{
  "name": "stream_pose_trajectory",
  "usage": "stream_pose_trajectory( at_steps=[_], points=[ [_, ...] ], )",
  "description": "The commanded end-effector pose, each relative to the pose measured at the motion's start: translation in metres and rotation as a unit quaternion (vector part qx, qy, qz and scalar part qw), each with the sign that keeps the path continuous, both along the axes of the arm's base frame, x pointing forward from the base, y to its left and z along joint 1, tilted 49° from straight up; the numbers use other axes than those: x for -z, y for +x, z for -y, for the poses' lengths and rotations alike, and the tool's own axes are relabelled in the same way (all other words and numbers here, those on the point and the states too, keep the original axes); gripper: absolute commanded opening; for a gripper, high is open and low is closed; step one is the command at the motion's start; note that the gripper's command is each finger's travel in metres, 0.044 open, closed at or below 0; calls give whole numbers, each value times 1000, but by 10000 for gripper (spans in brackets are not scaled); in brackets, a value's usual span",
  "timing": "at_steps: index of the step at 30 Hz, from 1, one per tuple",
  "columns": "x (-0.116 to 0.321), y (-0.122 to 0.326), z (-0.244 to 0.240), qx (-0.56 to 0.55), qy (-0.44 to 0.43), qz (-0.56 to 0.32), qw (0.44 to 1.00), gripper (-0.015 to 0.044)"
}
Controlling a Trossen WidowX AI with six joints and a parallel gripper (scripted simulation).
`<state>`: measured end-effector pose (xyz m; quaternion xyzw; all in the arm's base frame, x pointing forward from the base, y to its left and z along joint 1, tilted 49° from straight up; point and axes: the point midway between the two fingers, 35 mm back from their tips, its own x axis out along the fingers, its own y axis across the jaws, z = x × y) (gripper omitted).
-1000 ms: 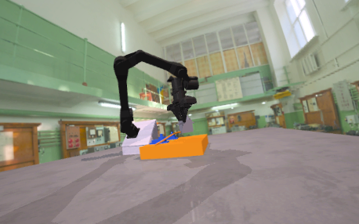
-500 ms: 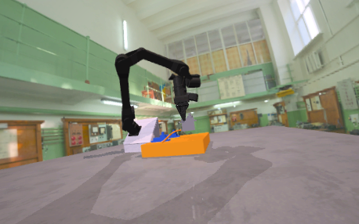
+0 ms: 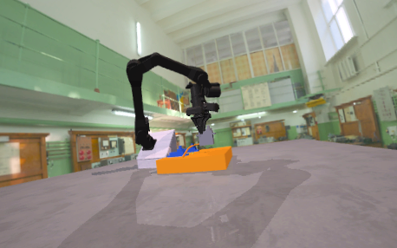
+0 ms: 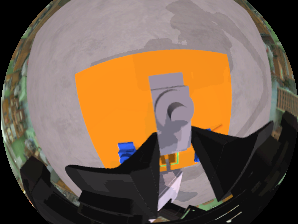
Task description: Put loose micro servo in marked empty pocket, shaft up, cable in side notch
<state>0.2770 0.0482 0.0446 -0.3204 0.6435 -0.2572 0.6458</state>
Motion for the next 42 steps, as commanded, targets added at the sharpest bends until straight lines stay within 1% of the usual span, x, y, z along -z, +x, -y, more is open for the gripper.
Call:
stream_pose_trajectory(
  at_steps=[1, 21, 42],
  points=[
    [-1, -11, 0, 1, 2, 4, 1000, 0],
    [-3, -102, 7, 1, 2, 1, 1000, 0],
    [10, -101, 22, 1, 2, 1, 1000, 0]
  ],
)
